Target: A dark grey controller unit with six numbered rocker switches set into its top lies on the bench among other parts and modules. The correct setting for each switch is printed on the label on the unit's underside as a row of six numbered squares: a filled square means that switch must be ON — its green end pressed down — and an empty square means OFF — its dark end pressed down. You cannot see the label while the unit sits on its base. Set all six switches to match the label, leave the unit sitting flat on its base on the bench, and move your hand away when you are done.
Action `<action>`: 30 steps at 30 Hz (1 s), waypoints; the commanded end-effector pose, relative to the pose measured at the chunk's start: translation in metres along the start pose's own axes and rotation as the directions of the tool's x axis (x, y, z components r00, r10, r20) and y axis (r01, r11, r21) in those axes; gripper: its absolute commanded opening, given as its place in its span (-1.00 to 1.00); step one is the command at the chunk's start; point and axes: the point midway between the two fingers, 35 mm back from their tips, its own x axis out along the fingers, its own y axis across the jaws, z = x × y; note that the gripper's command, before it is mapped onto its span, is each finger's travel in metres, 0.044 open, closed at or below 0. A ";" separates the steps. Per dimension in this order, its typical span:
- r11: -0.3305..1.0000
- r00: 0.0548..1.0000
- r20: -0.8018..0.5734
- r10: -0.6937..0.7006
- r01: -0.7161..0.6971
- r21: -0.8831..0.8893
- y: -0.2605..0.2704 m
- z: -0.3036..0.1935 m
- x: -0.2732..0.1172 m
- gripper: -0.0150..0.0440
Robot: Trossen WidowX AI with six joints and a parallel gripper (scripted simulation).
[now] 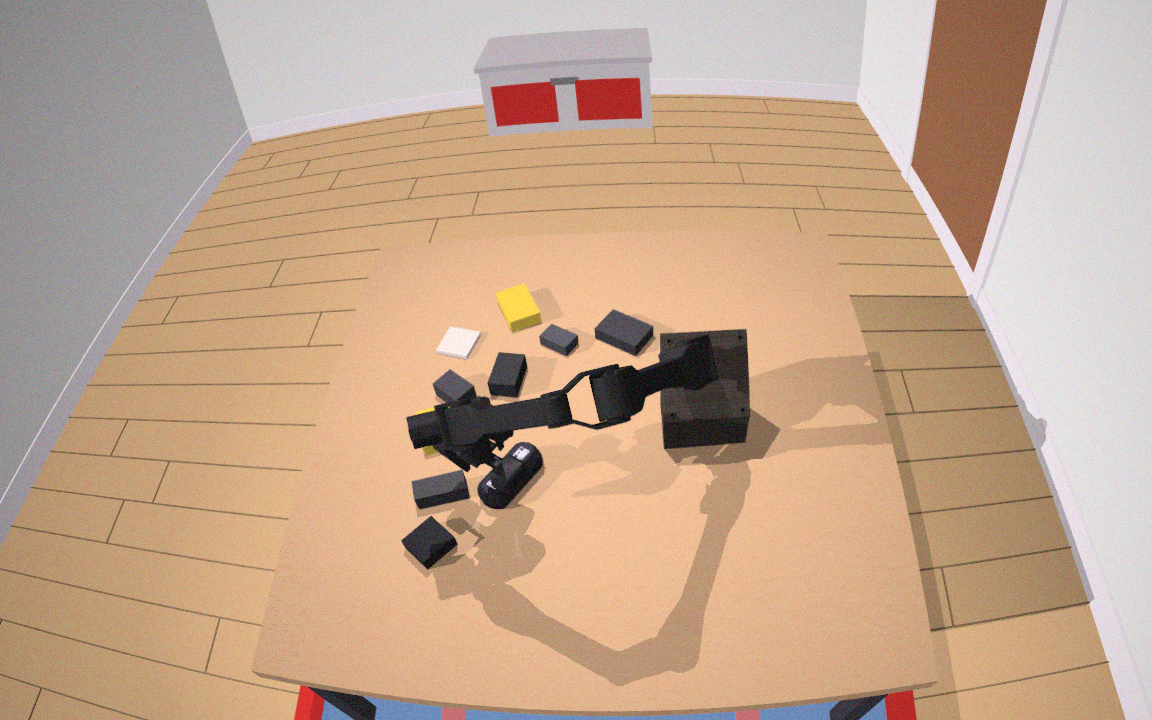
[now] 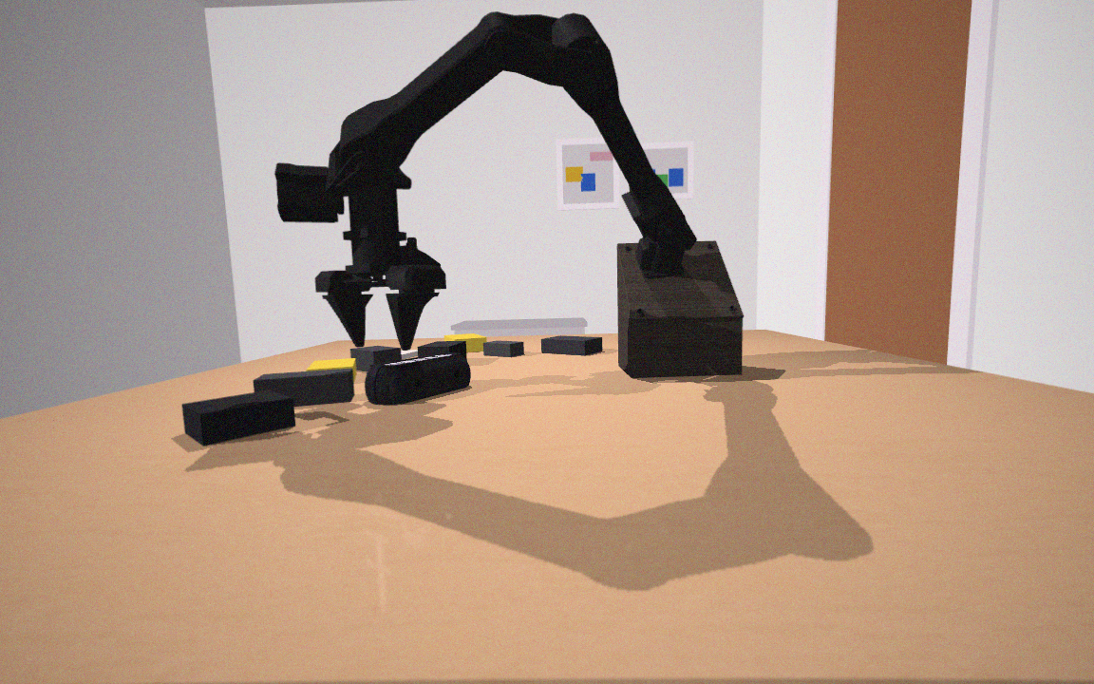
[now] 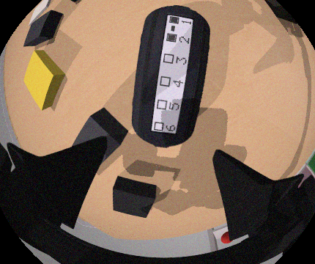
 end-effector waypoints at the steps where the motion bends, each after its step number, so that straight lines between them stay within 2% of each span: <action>1: 1.000 1.000 0.008 -0.002 0.002 0.012 0.000 0.004 0.007 1.00; 28: 1.000 1.000 0.005 -0.003 0.003 0.012 -0.001 0.004 0.049 1.00; 30: 1.000 1.000 0.005 -0.003 0.003 0.012 -0.001 0.004 0.049 0.82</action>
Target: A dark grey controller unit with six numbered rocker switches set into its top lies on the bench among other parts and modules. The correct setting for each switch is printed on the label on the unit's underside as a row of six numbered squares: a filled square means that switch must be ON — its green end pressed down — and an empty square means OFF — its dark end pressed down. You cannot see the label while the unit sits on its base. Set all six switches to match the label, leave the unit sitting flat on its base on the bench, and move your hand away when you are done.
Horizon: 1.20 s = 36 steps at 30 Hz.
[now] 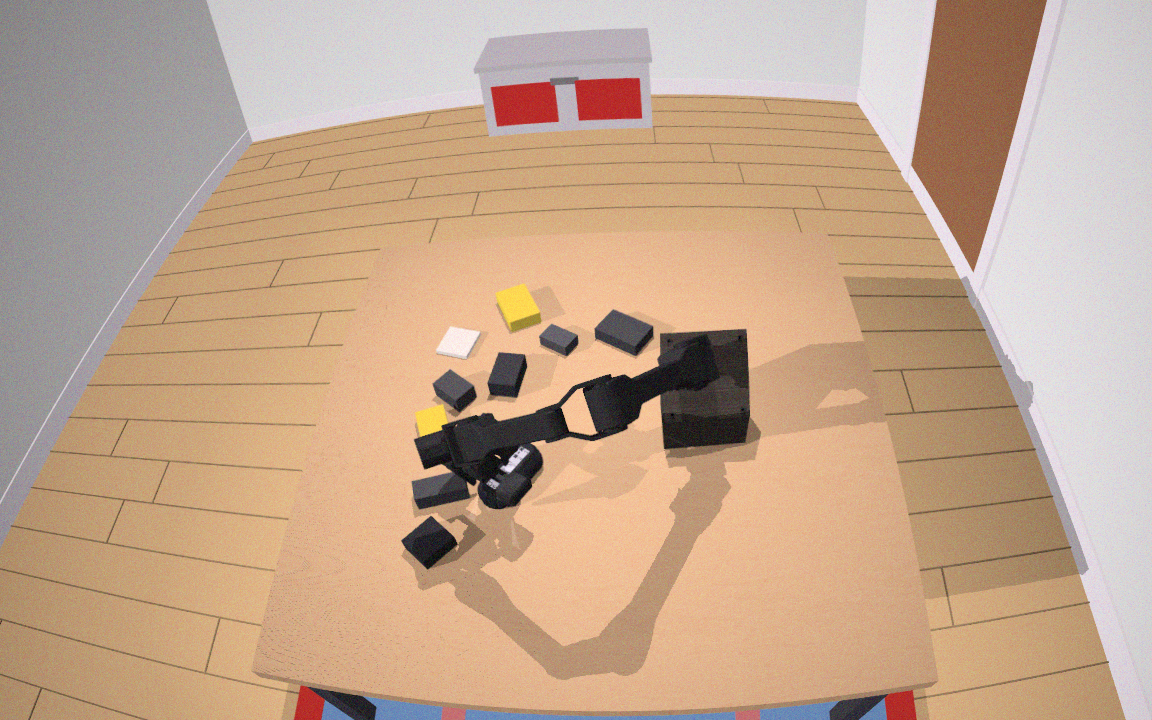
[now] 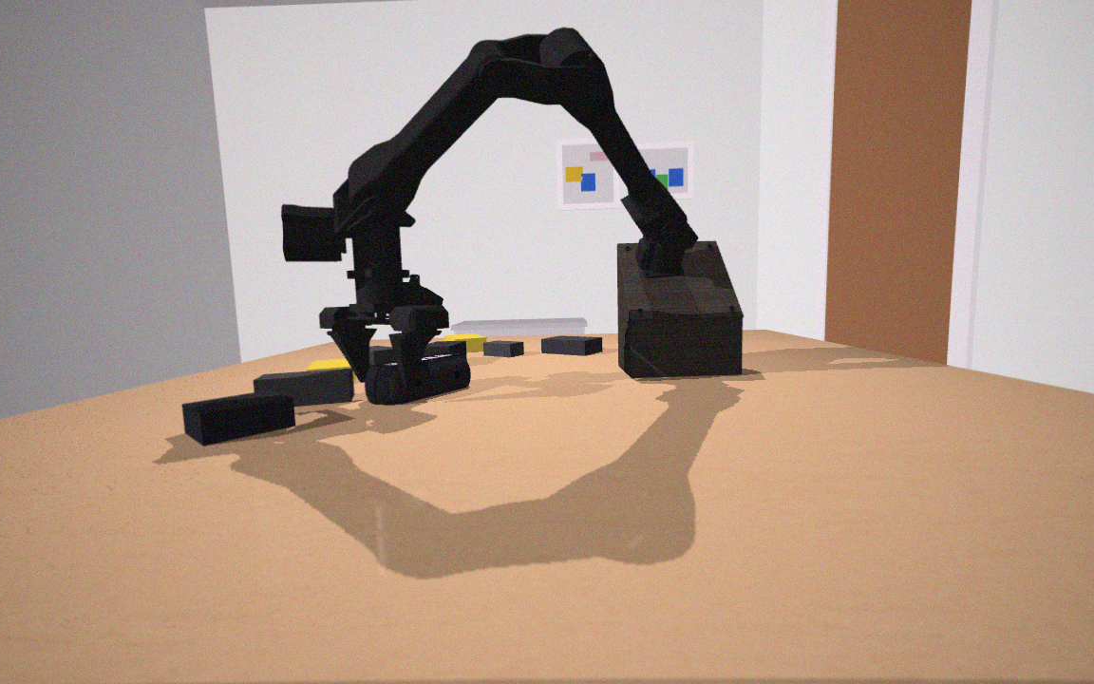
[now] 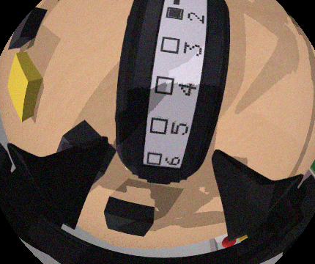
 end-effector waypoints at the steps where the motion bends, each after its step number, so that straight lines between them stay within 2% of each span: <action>1: 1.000 1.000 0.005 0.001 -0.001 0.011 0.000 0.003 0.002 0.73; 2: 1.000 1.000 0.005 0.001 -0.001 0.011 0.000 0.003 0.002 0.64; 4: 1.000 1.000 0.005 0.001 -0.001 0.011 0.000 0.003 0.002 0.61; 36: 1.000 1.000 0.006 0.001 -0.001 0.011 0.000 0.007 -0.010 0.65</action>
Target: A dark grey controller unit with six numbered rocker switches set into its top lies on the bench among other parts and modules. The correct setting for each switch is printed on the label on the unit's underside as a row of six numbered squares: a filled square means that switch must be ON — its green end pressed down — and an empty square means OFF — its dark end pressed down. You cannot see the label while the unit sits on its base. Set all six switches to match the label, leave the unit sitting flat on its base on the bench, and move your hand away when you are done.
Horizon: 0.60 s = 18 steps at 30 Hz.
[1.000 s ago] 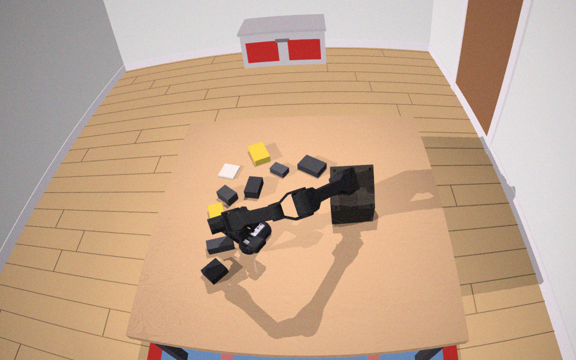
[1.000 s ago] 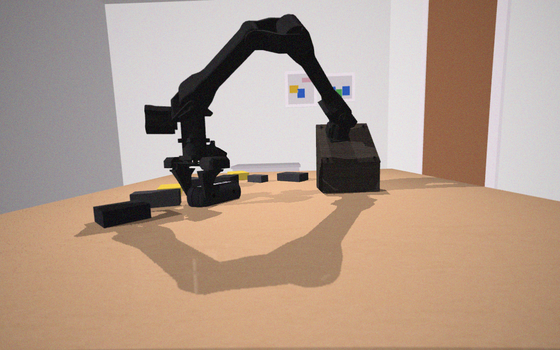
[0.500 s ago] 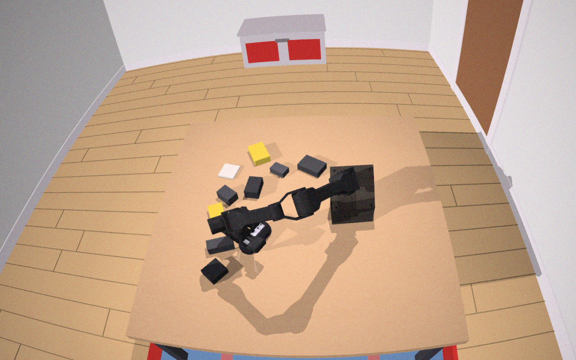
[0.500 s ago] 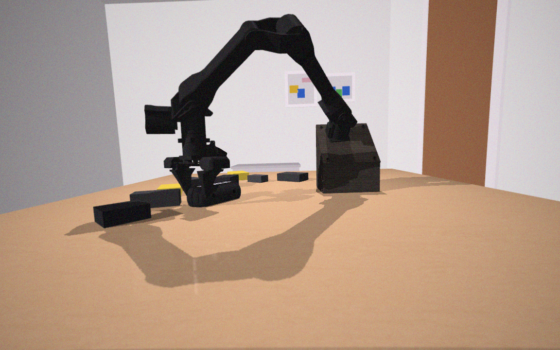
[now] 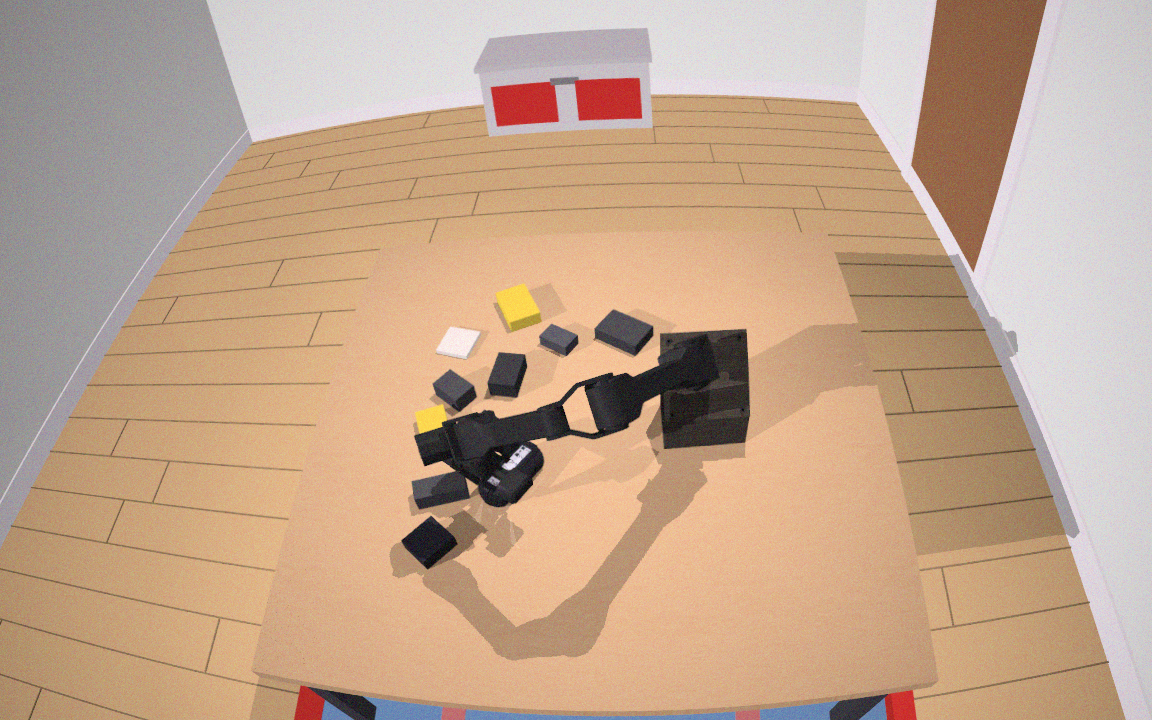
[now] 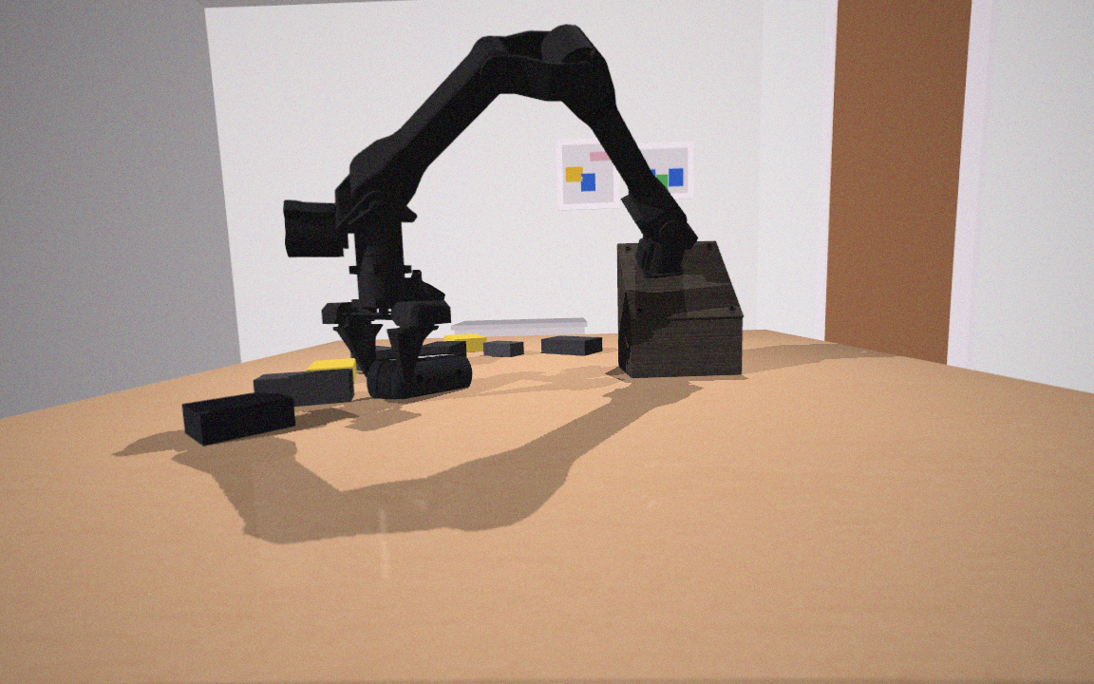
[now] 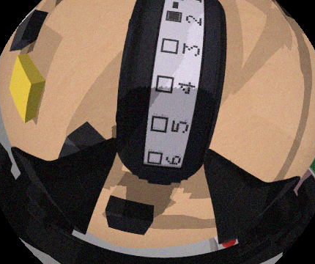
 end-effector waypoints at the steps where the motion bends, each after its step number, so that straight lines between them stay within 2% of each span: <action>1: 1.000 1.000 0.001 0.001 -0.001 0.008 0.001 0.004 -0.005 0.65; 18: 1.000 1.000 0.002 0.001 -0.001 0.008 0.001 0.008 -0.016 0.65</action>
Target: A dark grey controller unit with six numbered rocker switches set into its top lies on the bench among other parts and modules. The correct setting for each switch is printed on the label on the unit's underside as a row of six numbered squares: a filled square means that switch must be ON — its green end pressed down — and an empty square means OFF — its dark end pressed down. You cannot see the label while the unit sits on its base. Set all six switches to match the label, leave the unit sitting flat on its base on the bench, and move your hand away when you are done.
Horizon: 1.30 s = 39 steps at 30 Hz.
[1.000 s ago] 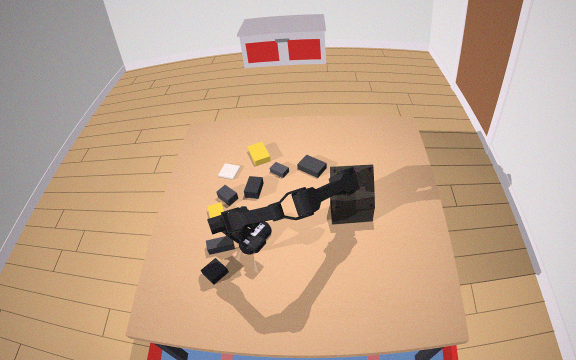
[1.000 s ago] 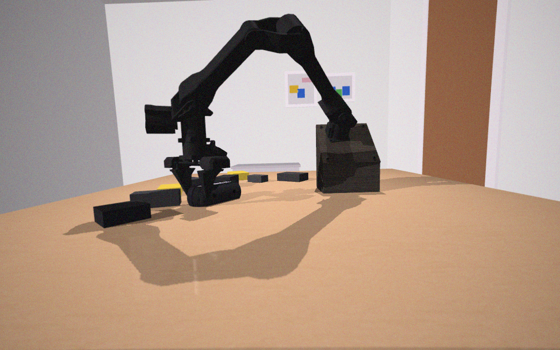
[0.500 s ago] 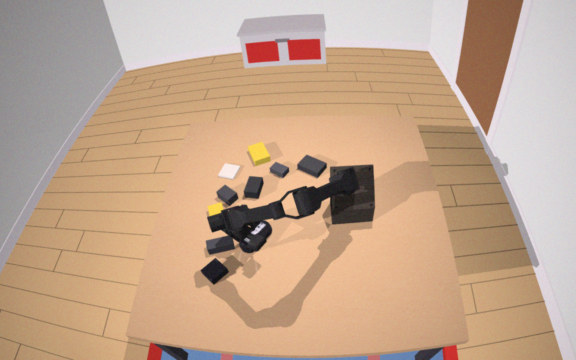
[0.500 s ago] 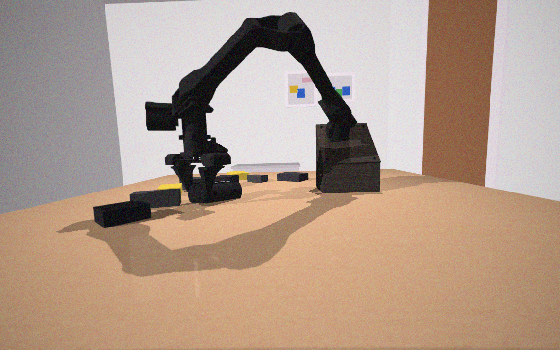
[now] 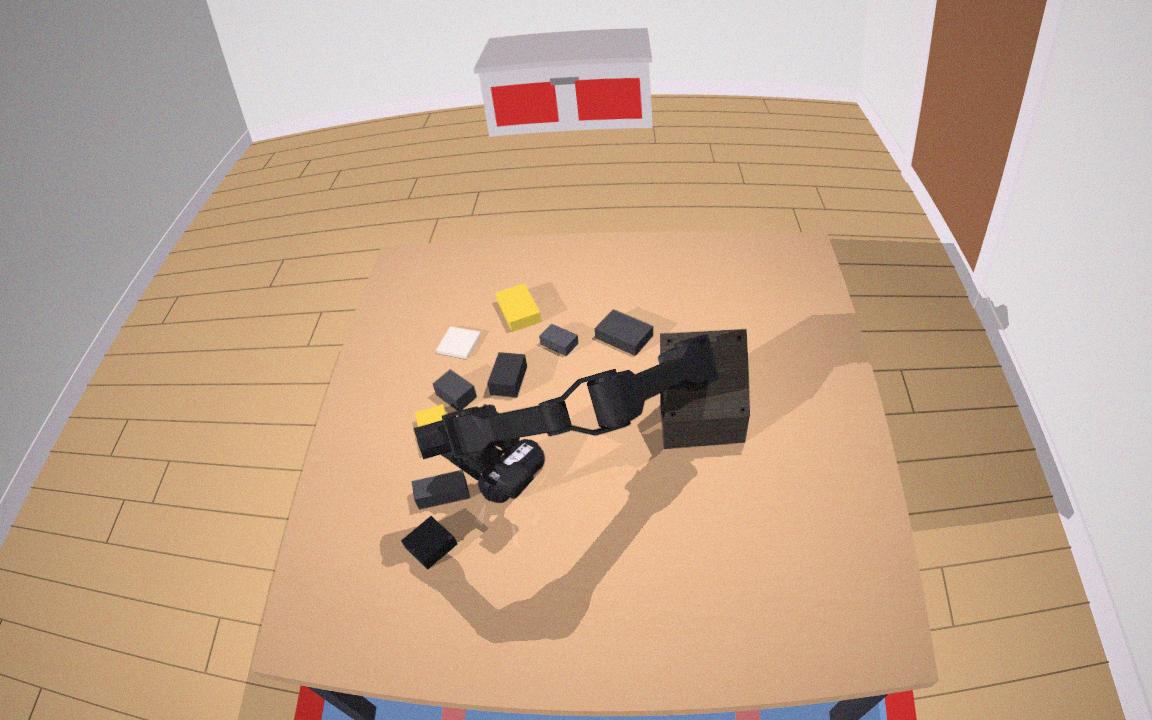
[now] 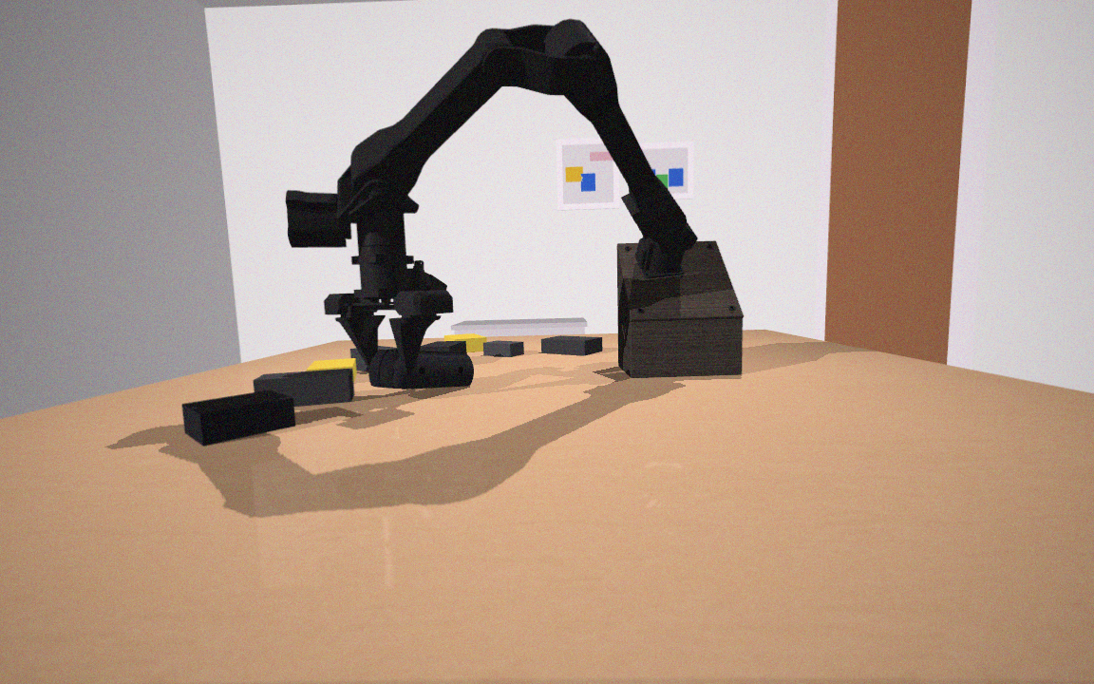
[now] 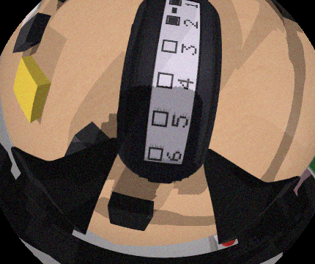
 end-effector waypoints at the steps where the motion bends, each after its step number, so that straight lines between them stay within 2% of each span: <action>1: 1.000 1.000 0.001 0.002 -0.002 0.007 0.001 0.004 -0.005 0.65; 39: 1.000 1.000 0.002 0.003 -0.003 0.007 0.002 0.019 -0.031 0.65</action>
